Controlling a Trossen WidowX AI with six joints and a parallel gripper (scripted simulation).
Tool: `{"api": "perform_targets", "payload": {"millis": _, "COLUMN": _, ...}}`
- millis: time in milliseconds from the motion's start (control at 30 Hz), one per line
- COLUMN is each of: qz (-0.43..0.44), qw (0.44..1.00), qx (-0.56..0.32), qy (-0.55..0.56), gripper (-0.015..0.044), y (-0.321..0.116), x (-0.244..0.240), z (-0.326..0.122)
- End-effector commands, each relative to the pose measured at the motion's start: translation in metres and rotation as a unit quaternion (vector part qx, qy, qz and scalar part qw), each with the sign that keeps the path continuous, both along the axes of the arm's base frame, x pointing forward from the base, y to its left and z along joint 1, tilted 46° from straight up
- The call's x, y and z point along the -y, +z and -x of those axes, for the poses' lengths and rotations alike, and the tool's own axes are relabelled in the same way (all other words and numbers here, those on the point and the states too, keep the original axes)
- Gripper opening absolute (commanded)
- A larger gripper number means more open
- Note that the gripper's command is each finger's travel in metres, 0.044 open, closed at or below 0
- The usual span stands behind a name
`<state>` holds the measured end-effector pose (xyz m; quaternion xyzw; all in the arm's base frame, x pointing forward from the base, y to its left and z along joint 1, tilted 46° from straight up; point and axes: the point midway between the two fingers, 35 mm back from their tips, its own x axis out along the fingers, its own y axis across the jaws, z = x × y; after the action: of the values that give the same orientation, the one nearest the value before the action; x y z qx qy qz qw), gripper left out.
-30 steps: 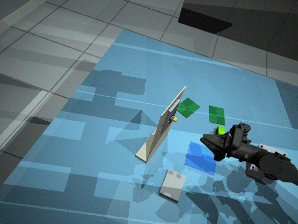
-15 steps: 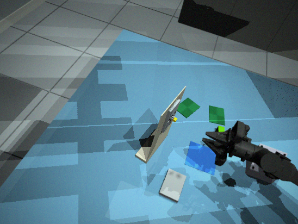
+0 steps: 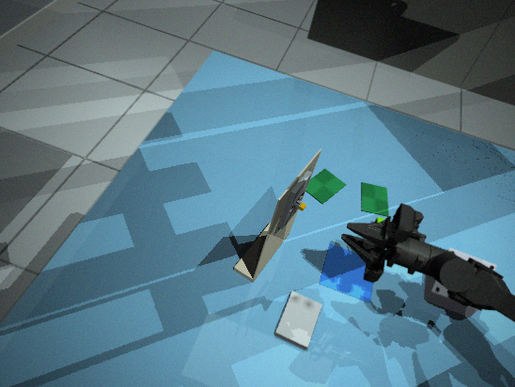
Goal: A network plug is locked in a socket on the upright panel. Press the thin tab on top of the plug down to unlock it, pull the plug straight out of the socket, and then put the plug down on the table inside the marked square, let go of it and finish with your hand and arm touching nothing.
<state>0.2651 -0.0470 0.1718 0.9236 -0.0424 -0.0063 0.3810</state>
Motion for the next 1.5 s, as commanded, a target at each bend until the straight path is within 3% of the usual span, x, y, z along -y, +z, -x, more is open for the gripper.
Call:
{"api": "perform_targets", "payload": {"millis": 0, "qz": -0.002, "qw": 1.0, "qx": 0.004, "qy": 0.0, "gripper": 0.0156, "y": 0.002, "x": 0.002, "z": -0.006}}
{"api": "perform_targets", "payload": {"millis": 1467, "qz": -0.003, "qw": 1.0, "qx": 0.009, "qy": -0.001, "gripper": 0.0156, "y": -0.01, "x": 0.015, "z": -0.054}}
